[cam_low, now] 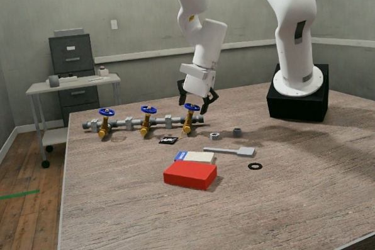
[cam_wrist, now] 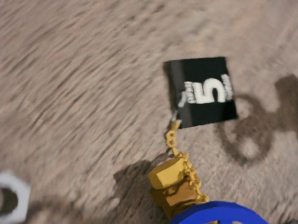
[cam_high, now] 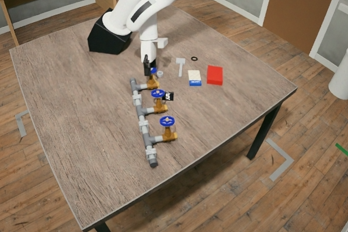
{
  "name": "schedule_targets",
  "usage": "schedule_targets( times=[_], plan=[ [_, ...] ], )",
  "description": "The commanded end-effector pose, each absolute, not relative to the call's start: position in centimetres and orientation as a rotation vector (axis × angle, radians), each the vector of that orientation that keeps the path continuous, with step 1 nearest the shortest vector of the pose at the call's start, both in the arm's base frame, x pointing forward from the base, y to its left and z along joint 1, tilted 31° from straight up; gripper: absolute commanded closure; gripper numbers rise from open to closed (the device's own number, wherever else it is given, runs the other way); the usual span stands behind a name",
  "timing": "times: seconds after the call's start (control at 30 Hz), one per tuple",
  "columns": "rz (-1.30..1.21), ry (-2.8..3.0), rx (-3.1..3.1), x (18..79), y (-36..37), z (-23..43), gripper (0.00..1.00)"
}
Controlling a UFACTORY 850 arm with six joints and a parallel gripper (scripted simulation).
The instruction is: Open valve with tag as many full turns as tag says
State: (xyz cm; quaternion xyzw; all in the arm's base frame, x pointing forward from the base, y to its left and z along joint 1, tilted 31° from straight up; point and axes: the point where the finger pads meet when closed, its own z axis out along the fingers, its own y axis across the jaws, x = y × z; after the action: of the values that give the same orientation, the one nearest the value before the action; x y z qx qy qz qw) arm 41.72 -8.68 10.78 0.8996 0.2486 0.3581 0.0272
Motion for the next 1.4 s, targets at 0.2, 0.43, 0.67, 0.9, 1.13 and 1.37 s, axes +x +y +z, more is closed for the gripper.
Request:
schedule_targets(
  times=[0.2, 0.43, 0.67, 0.9, 1.13, 1.37],
  plan=[
    [1.149, -0.004, 3.076, 41.75, -8.7, 10.82, 0.0],
    [1.146, -0.473, 3.138, 41.75, -8.7, 10.82, 0.0],
    [1.115, -0.993, 3.13, 41.75, -8.7, 10.82, 0.0],
    [1.056, -1.48, 3.052, 41.75, -8.7, 10.82, 0.0],
    [0.954, -1.998, 2.89, 41.75, -8.7, 10.82, 0.0],
    [0.801, -2.472, 2.668, 41.75, -8.7, 10.82, 0.0]
  ],
)
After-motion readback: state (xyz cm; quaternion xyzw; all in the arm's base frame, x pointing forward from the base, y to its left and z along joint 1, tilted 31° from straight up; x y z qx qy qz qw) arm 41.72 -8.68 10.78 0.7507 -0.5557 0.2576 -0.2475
